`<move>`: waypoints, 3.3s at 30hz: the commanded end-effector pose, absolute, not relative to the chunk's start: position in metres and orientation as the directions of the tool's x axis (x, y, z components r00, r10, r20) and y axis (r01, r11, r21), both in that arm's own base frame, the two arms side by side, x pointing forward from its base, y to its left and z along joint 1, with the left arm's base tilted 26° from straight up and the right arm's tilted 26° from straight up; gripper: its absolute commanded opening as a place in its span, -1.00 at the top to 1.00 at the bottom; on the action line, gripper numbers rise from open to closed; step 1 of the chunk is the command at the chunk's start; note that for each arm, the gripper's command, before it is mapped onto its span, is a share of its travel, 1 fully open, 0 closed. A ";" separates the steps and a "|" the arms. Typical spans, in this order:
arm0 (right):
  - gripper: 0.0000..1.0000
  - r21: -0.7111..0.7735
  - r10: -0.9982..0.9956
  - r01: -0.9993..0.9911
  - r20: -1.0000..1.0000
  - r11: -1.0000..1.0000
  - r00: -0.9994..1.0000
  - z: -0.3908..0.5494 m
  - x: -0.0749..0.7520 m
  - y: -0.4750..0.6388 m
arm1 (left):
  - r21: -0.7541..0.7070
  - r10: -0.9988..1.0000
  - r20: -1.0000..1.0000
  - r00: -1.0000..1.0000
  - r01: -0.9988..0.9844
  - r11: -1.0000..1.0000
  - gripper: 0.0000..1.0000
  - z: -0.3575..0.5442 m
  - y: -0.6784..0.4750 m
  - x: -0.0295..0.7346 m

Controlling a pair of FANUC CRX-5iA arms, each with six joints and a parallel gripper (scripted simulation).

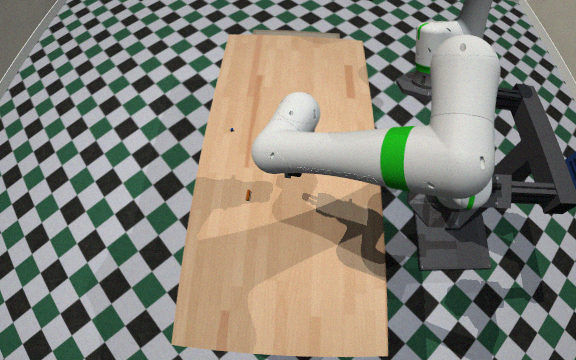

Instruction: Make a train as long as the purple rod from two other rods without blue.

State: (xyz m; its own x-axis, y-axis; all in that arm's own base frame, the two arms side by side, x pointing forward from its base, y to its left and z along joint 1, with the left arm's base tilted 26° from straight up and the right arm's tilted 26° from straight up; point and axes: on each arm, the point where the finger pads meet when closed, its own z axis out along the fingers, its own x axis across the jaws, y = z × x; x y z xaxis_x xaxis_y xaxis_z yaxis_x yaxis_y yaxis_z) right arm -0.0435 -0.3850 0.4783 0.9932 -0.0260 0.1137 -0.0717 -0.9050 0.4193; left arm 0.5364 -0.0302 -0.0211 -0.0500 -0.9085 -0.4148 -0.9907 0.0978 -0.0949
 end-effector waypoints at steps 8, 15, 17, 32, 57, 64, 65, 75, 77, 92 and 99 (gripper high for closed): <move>-1.00 0.421 -0.026 -0.072 0.113 -0.904 0.993 0.479 -0.044 -0.385 | -0.147 -0.913 -0.403 0.059 -0.989 0.001 0.52 0.004 0.045 0.476; -1.00 0.421 -0.026 -0.072 0.113 -0.904 0.993 0.479 -0.044 -0.385 | -0.175 -0.908 -0.400 0.124 -0.983 -0.057 0.52 0.011 0.079 0.434; -1.00 0.421 -0.026 -0.072 0.113 -0.904 0.993 0.479 -0.044 -0.385 | -0.183 -0.906 -0.399 0.141 -0.981 -0.072 0.52 0.012 0.087 0.422; -1.00 0.421 -0.026 -0.072 0.113 -0.904 0.993 0.479 -0.044 -0.385 | -0.188 -0.904 -0.399 0.153 -0.979 -0.083 0.52 0.012 0.092 0.414; -1.00 0.421 -0.026 -0.072 0.113 -0.904 0.993 0.479 -0.044 -0.385 | -0.186 -0.905 -0.397 0.153 -0.979 -0.084 0.52 -0.048 0.121 0.423; -1.00 0.421 -0.026 -0.072 0.113 -0.904 0.993 0.479 -0.044 -0.385 | -0.186 -0.905 -0.397 0.153 -0.979 -0.084 0.52 -0.061 0.127 0.425; -1.00 0.421 -0.026 -0.072 0.113 -0.904 0.993 0.479 -0.044 -0.385 | -0.186 -0.905 -0.397 0.153 -0.979 -0.084 0.52 -0.063 0.128 0.425; -1.00 0.421 -0.026 -0.072 0.113 -0.904 0.993 0.479 -0.044 -0.385 | -0.186 -0.905 -0.397 0.153 -0.979 -0.084 0.52 -0.067 0.130 0.426; -1.00 0.421 -0.026 -0.072 0.113 -0.904 0.993 0.479 -0.044 -0.385 | -0.186 -0.905 -0.397 0.153 -0.979 -0.084 0.52 -0.067 0.130 0.426; -1.00 0.421 -0.026 -0.072 0.113 -0.904 0.993 0.479 -0.044 -0.385 | -0.186 -0.905 -0.397 0.153 -0.979 -0.084 0.52 -0.067 0.130 0.426; -1.00 0.421 -0.026 -0.072 0.113 -0.904 0.993 0.479 -0.044 -0.385 | -0.186 -0.905 -0.397 0.153 -0.979 -0.084 0.52 -0.067 0.130 0.426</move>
State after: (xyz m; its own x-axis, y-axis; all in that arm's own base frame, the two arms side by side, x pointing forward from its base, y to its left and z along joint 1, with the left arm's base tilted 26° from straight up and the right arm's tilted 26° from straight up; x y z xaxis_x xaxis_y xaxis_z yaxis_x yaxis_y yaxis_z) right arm -0.0435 -0.3850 0.4783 0.9932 -0.0260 0.1137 -0.0717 -0.9050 0.4193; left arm 0.4253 0.1301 -0.0674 0.1523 -0.9050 -0.3973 -0.9792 -0.0838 -0.1846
